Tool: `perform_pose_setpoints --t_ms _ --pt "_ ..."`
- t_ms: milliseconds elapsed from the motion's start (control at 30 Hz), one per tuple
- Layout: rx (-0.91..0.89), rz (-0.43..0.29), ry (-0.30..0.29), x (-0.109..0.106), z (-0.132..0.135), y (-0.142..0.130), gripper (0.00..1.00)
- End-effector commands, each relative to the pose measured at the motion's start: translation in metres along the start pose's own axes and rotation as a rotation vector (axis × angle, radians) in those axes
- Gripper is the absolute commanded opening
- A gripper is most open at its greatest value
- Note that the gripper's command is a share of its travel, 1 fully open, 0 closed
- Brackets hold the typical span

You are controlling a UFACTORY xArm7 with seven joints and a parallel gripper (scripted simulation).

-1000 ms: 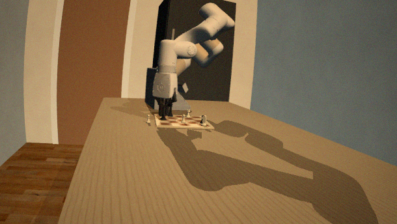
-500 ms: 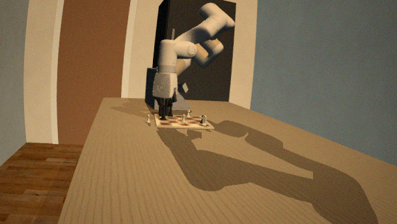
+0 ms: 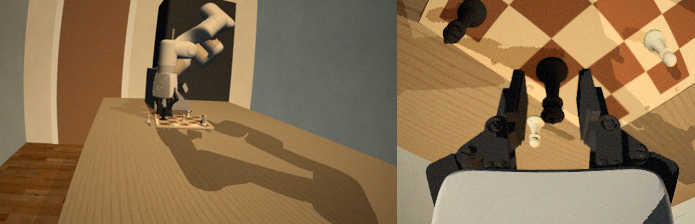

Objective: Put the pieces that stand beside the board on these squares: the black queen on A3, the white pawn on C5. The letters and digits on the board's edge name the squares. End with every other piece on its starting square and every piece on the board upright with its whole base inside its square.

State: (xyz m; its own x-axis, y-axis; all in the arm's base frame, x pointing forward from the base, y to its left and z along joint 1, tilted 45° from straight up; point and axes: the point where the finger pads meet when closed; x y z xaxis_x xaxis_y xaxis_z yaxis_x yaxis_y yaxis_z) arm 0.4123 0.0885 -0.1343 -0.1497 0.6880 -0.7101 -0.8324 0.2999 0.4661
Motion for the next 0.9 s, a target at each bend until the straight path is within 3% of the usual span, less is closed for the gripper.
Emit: perform_pose_setpoints --t_ms 0,500,867 --pt "0.000 -0.005 0.000 -0.002 0.000 -0.002 0.42" --pt "0.000 -0.005 0.000 -0.013 0.000 -0.002 0.42" --pt "0.000 -0.005 0.000 -0.069 0.000 -0.001 0.42"
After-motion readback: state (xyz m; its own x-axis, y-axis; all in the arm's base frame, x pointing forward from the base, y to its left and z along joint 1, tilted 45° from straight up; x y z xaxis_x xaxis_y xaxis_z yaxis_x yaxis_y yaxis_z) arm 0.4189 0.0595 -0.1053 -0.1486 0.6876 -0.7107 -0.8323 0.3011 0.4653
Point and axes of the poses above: the point where the finger pads meet when closed, its own x axis out along the fingers, its own z axis across the jaws, y = z × x, and after that the axes turned 14 degrees about -x, right-handed
